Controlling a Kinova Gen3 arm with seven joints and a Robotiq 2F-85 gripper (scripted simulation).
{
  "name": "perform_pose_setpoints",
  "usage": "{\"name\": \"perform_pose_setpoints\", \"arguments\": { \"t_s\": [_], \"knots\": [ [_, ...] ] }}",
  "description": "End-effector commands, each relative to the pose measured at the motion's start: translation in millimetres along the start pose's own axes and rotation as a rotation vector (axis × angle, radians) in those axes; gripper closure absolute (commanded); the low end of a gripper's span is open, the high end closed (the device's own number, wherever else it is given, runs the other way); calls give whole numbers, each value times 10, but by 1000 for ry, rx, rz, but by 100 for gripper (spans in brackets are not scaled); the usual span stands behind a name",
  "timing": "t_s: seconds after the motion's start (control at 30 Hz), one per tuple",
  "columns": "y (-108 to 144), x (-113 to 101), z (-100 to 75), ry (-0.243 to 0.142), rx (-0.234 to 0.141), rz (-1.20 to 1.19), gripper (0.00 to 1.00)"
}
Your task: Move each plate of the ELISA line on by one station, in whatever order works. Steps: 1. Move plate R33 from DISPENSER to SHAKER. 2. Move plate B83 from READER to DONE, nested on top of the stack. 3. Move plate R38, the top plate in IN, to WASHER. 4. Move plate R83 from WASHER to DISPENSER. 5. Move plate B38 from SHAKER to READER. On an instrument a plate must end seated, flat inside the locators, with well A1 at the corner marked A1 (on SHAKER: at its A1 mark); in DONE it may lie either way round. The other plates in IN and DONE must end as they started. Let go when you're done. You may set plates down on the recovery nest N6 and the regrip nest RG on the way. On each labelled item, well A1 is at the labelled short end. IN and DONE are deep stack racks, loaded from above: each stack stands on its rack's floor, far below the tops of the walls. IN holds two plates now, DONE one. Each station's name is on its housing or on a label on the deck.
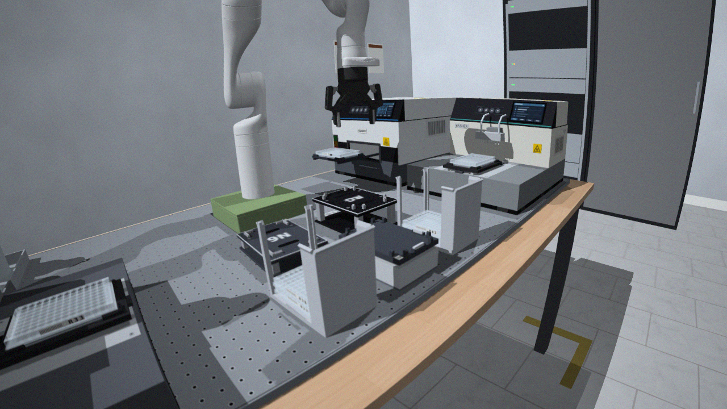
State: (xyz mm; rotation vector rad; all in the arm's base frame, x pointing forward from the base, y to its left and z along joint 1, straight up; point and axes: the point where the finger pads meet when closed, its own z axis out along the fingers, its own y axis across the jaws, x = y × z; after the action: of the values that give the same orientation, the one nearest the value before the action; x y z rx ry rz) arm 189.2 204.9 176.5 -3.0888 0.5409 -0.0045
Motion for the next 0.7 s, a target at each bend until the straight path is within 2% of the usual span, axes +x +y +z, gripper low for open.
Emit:
{"name": "perform_pose_setpoints", "arguments": {
  "t_s": [0.0, 0.07, 0.17, 0.67],
  "knots": [
    [74, 107, 2, 3, -1, 9, 0],
    [118, 140, 5, -3, 1, 116, 0],
    [132, 145, -3, -3, 4, 127, 0],
    [514, 486, 4, 5, -5, 104, 0]
  ]
}}
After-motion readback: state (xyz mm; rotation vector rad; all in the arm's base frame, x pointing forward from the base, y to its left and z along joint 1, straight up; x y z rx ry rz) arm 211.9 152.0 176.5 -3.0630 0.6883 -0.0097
